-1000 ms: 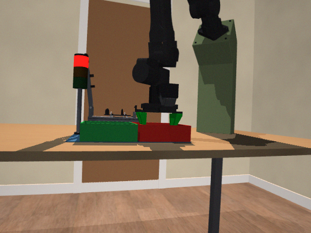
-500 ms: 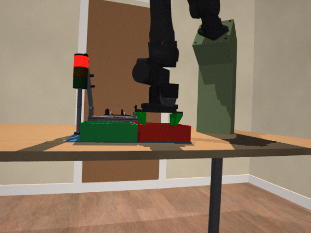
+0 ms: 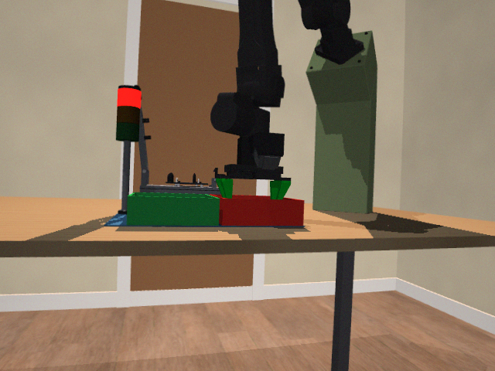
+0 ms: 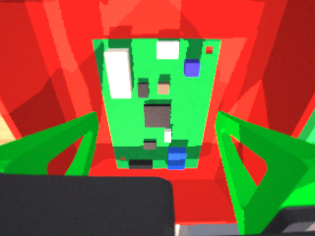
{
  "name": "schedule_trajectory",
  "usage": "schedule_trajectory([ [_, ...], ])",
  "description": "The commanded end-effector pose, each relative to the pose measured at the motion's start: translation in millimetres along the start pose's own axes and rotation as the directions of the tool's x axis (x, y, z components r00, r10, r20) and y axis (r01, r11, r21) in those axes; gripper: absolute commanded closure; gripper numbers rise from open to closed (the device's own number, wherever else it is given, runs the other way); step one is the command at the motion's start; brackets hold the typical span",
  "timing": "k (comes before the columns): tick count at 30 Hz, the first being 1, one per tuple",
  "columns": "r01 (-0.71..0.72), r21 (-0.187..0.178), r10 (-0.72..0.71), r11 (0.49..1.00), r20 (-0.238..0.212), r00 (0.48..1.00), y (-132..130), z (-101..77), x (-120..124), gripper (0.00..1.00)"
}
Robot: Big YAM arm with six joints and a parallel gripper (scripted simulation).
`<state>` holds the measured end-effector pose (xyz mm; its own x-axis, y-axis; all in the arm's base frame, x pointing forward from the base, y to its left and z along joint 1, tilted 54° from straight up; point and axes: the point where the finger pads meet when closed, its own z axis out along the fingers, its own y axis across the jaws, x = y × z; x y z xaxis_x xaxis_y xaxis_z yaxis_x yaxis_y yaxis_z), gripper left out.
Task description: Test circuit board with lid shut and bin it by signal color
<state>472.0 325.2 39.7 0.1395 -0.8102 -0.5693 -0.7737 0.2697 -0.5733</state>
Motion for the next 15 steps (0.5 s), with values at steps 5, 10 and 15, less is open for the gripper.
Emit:
schedule_trajectory([
  [5,-0.004,-0.001,0.004,1.0,0.005,1.0,4.9,2.7,-0.7,0.08],
  [10,-0.003,0.0,0.003,1.0,0.005,1.0,4.3,1.0,-1.2,0.08],
  [15,-0.003,0.004,0.003,1.0,0.007,1.0,1.4,-11.9,-2.8,0.08],
])
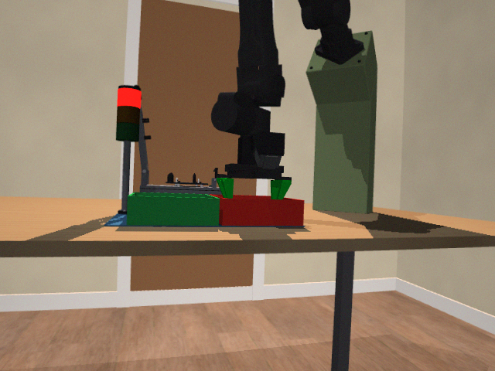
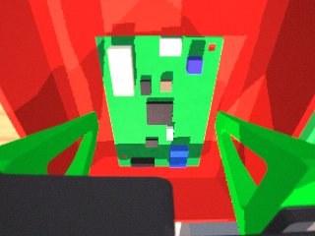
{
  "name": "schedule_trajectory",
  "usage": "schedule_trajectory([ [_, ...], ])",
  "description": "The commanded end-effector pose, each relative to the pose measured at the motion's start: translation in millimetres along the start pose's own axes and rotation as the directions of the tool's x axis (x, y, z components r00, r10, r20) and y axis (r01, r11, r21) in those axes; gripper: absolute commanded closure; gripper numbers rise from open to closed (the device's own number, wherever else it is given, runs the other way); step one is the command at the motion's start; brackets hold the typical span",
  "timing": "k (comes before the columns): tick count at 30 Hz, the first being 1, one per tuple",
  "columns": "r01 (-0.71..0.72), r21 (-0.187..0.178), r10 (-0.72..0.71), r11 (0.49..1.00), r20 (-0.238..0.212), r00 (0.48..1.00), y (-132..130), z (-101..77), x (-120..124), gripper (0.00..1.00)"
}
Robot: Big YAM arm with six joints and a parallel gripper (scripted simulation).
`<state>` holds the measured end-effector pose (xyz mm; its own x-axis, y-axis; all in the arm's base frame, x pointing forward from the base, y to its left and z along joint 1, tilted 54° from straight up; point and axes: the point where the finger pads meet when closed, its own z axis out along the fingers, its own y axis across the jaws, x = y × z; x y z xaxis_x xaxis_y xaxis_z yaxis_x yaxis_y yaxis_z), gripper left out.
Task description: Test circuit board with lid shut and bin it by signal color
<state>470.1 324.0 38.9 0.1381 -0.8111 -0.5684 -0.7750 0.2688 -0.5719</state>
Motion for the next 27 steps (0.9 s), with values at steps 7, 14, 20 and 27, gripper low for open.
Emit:
schedule_trajectory([
  [7,0.003,0.006,-0.003,1.0,-0.002,1.0,-3.4,-39.9,3.3,0.08],
  [14,0.003,0.009,-0.003,1.0,0.0,1.0,-3.6,-87.9,2.4,0.08],
  [20,0.004,0.011,-0.004,1.0,0.002,1.0,-4.2,-113.6,1.6,0.08],
  [27,0.009,0.009,-0.01,1.0,0.009,1.0,-2.5,-140.5,-2.6,0.08],
])
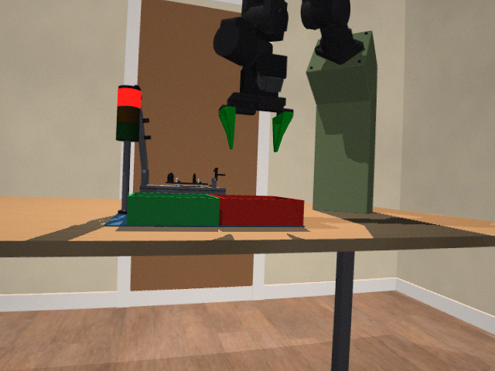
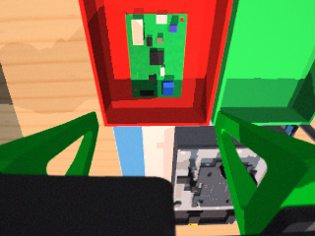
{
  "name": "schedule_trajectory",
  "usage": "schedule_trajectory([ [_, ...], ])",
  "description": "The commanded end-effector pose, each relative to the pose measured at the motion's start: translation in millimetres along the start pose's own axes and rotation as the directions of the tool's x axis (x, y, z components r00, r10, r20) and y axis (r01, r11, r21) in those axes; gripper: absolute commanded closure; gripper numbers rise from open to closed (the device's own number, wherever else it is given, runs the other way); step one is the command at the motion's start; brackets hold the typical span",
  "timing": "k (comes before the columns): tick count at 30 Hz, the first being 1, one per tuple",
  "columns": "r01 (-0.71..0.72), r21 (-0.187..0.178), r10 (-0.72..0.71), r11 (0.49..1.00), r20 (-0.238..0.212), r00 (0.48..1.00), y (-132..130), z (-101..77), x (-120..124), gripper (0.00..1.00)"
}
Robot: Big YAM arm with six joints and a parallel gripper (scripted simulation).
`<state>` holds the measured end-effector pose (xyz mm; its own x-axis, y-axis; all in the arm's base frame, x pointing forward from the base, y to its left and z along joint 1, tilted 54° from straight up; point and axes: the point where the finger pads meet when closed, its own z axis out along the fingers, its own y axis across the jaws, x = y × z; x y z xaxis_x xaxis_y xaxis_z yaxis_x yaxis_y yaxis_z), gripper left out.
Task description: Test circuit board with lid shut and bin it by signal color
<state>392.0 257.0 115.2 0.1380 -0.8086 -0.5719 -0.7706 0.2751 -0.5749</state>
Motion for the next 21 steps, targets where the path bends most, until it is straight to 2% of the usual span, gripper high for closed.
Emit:
schedule_trajectory([
  [1,0.013,0.001,-0.013,1.0,0.006,1.0,-1.2,-14.0,-3.3,0.08],
  [4,0.008,0.009,-0.008,1.0,0.008,1.0,-6.1,-16.5,-4.8,0.08],
  [5,0.006,-0.002,-0.006,1.0,-0.002,1.0,-2.2,-13.0,-0.7,0.08],
  [7,0.006,-0.002,-0.006,1.0,-0.002,1.0,-2.2,-13.0,-0.7,0.08],
  [8,0.003,-0.016,-0.003,1.0,-0.013,1.0,2.5,-8.5,4.0,0.08],
  [9,0.003,-0.016,-0.003,1.0,-0.013,1.0,2.2,-8.5,3.7,0.0],
  [21,0.004,-0.013,-0.004,1.0,-0.01,1.0,1.5,-8.4,3.1,0.0],
])
